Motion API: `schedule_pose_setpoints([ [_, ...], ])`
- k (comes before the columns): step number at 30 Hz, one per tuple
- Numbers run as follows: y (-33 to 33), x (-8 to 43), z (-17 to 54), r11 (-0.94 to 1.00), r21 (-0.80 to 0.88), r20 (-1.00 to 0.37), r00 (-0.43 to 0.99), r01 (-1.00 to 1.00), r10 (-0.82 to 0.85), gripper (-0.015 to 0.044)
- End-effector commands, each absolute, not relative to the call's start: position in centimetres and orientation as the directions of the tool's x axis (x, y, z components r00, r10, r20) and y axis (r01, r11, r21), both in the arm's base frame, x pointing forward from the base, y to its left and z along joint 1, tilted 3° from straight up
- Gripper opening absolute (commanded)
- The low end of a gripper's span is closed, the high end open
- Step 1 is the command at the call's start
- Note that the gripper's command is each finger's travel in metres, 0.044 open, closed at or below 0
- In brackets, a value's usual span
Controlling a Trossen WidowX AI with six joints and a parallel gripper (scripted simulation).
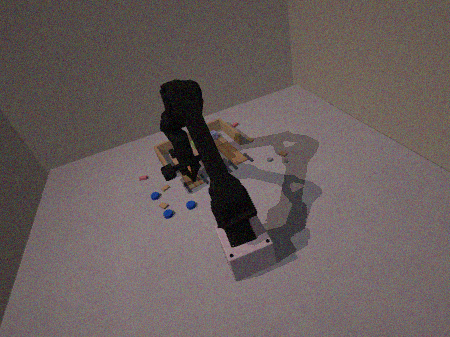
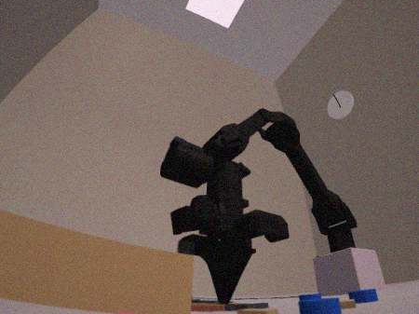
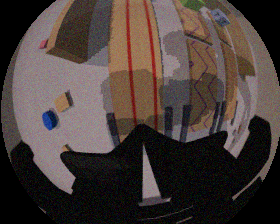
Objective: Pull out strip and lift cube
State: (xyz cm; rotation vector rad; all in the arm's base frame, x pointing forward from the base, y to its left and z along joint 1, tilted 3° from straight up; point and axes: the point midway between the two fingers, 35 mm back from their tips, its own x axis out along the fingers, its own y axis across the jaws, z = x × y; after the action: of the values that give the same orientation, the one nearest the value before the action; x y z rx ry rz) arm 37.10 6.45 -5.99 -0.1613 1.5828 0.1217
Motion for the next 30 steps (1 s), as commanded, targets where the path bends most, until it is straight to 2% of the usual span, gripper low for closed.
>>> schedule_pose_setpoints([
  [1, 6.5, 37.0, -6.3, 0.984, -0.02, -1.0, -0.017, -0.174, -0.023, 0.0],
  [30, 6.0, 34.6, -6.2, 0.984, -0.02, -1.0, -0.019, -0.174, -0.023, 0.0],
])
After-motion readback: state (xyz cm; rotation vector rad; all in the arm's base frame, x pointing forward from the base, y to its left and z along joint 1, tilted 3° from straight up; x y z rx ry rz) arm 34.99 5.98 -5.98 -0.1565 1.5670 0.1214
